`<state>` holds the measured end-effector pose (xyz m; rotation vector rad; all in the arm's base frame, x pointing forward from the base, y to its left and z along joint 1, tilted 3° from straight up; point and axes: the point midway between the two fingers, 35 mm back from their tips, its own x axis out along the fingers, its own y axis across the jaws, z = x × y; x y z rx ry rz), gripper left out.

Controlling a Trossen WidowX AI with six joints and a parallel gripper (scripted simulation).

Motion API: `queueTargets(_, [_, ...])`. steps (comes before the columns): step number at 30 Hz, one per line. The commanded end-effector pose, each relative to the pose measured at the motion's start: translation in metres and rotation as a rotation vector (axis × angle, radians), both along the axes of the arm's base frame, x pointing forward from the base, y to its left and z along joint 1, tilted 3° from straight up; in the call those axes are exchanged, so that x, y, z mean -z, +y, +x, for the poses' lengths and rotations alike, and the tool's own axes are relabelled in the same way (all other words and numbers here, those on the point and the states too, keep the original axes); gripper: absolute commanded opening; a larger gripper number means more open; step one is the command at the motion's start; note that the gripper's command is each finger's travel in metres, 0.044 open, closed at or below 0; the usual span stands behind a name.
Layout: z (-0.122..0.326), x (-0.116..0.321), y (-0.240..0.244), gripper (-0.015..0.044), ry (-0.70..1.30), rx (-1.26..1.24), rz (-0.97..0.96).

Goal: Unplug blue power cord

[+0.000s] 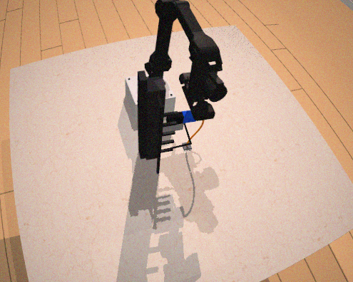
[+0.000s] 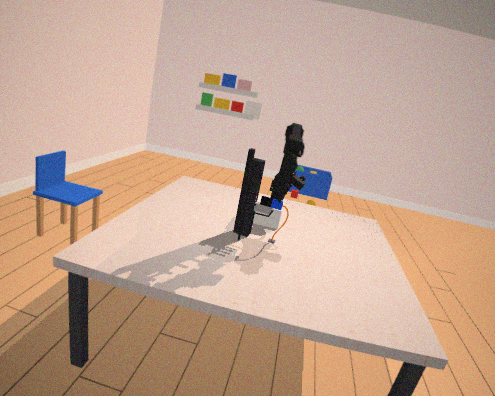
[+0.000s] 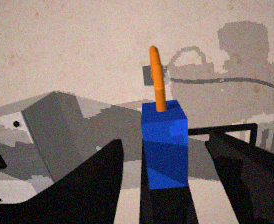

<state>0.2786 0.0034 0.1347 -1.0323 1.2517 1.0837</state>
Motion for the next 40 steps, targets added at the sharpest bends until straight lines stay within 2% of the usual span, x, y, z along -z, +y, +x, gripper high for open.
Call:
queueTargets(1, [0.000, 0.000, 0.000, 0.0341, -0.001, -0.003, 0.003])
queueTargets(5, [0.005, -0.005, 0.019, 0.0440, -0.002, -0.003, 0.005])
queueTargets(10, [0.011, -0.015, 0.058, 0.0440, -0.002, -0.003, 0.009])
queueTargets(40, [0.011, -0.015, 0.058, 0.0440, -0.002, -0.003, 0.009])
